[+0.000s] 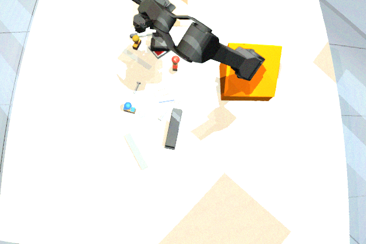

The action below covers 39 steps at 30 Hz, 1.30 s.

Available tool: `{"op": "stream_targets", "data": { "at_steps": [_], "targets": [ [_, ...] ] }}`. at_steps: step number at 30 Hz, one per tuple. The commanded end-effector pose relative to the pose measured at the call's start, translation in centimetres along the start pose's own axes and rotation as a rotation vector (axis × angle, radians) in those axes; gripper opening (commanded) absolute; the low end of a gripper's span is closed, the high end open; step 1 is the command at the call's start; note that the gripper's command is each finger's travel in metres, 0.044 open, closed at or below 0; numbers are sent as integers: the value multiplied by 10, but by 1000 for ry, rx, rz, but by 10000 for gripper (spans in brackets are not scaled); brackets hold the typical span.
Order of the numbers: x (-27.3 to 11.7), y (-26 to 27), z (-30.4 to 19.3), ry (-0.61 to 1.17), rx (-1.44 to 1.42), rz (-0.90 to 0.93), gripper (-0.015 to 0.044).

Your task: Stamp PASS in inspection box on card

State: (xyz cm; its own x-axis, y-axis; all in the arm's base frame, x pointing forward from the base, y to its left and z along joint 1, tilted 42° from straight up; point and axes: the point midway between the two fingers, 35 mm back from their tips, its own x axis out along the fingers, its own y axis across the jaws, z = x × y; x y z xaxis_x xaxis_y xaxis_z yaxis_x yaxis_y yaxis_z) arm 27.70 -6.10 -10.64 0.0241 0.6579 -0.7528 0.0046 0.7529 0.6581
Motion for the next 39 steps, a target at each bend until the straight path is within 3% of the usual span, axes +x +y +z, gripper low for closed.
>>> {"op": "stream_targets", "data": {
  "at_steps": [1,39],
  "targets": [
    [3,0,0,-3,7,4,0],
    [28,1,-1,-2,7,10,0]
  ]
}}
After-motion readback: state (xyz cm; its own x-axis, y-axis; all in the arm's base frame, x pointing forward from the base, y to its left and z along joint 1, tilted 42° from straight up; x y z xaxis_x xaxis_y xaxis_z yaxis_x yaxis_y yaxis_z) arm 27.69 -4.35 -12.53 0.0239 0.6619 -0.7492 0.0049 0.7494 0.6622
